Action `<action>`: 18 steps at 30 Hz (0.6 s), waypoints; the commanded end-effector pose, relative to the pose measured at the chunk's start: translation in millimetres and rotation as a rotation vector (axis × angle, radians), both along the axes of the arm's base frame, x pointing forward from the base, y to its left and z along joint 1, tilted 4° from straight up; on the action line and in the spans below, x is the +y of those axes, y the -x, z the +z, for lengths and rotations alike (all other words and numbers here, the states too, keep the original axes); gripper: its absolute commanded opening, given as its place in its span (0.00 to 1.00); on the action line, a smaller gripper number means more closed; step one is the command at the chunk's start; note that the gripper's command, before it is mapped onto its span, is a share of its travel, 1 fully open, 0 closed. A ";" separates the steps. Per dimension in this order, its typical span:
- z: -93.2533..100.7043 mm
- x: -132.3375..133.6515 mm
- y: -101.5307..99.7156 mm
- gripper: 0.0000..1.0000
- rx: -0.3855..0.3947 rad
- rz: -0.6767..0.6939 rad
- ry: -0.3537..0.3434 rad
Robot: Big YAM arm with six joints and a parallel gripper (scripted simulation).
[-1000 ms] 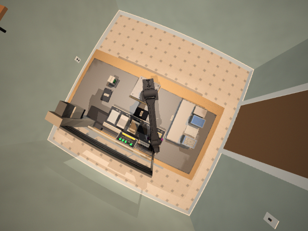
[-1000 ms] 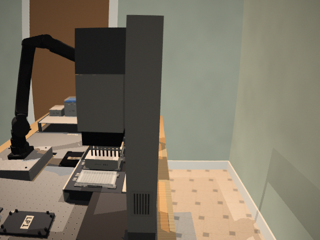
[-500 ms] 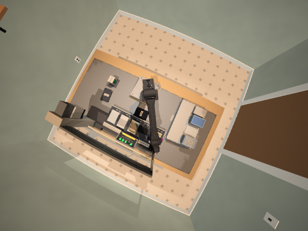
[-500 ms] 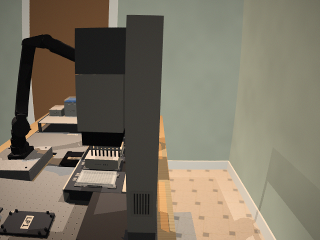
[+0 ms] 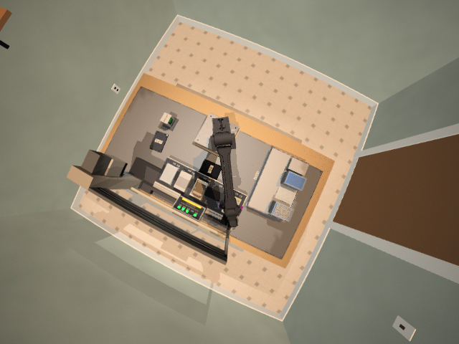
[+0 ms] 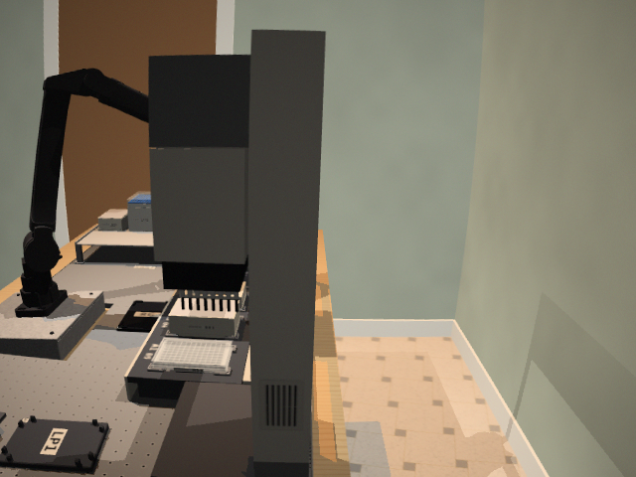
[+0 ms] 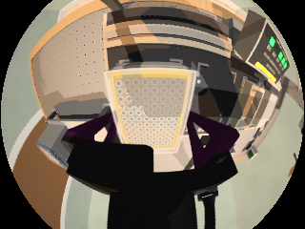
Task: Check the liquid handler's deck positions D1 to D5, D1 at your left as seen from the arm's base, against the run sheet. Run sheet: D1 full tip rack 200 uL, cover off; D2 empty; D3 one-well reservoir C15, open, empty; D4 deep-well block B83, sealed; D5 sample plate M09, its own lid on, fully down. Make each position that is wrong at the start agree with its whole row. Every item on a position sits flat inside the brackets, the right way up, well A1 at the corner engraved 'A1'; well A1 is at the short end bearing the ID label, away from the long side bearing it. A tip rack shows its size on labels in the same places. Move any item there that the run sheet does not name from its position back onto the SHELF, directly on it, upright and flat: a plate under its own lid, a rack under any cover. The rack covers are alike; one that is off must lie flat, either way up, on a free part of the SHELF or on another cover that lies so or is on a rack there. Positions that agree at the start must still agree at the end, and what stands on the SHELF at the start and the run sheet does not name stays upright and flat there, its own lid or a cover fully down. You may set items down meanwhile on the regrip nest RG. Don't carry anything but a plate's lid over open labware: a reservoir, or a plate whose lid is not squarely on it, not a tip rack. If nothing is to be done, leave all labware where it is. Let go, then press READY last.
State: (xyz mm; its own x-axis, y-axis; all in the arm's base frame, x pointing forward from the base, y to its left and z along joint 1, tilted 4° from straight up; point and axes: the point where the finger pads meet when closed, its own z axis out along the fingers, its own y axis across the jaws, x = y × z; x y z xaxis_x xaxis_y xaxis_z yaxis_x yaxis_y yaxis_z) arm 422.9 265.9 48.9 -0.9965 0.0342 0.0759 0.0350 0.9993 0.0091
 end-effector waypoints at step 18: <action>8.8 11.1 -3.7 0.00 -0.028 0.005 -0.014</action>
